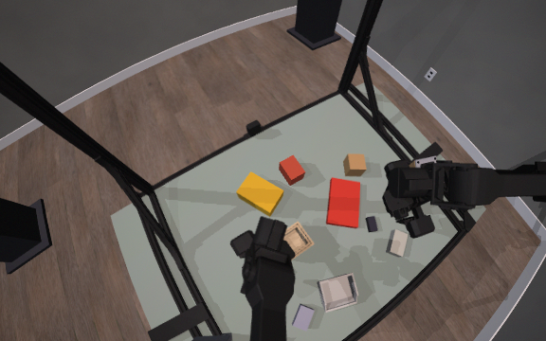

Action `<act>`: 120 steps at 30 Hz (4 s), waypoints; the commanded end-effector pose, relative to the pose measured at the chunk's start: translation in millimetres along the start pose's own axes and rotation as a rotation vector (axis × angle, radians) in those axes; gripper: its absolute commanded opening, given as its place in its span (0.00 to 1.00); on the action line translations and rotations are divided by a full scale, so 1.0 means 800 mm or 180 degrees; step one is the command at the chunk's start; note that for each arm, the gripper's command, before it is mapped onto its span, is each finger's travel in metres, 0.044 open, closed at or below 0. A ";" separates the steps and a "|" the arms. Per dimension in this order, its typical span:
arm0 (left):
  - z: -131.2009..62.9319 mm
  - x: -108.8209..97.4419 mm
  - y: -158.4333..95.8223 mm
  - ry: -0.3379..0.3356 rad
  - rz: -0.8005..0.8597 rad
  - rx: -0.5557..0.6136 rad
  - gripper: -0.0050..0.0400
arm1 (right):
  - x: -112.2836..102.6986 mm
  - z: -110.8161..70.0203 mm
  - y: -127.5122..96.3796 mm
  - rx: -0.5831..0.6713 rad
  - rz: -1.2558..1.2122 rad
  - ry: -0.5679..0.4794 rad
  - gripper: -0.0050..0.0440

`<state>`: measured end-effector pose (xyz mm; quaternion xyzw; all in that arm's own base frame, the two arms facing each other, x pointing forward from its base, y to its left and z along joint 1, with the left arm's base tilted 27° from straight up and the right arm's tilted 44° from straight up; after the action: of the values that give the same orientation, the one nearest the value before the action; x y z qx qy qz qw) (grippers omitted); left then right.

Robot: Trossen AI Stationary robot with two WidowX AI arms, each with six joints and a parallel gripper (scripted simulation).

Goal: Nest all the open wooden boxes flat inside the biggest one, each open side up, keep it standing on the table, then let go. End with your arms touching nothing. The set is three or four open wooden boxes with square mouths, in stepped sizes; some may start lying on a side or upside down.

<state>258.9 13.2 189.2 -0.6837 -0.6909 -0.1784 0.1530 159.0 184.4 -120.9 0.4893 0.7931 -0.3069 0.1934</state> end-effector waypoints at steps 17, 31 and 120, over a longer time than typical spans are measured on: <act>0.000 0.000 0.000 0.0000 0.0000 0.0000 1.00 | -0.001 0.035 -0.004 0.0046 -0.0037 -0.0044 0.92; 0.000 0.000 0.000 0.0000 0.0000 0.0000 1.00 | -0.001 0.048 -0.004 0.0046 -0.0037 -0.0045 0.87; 0.000 0.000 0.000 0.0000 0.0000 0.0000 1.00 | 0.018 -0.053 0.072 0.0069 -0.4632 -0.0014 0.10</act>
<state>258.9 13.2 189.3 -0.6838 -0.6908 -0.1785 0.1528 200.5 242.3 -111.1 -0.1249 0.9220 -0.3636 -0.0453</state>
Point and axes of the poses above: on each arm, the point midway between the two fingers, 35 mm back from their tips, its own z axis out along the fingers, its own x axis across the jaws, y = z × x, the point moved 3 cm from there along -z, back along the fingers
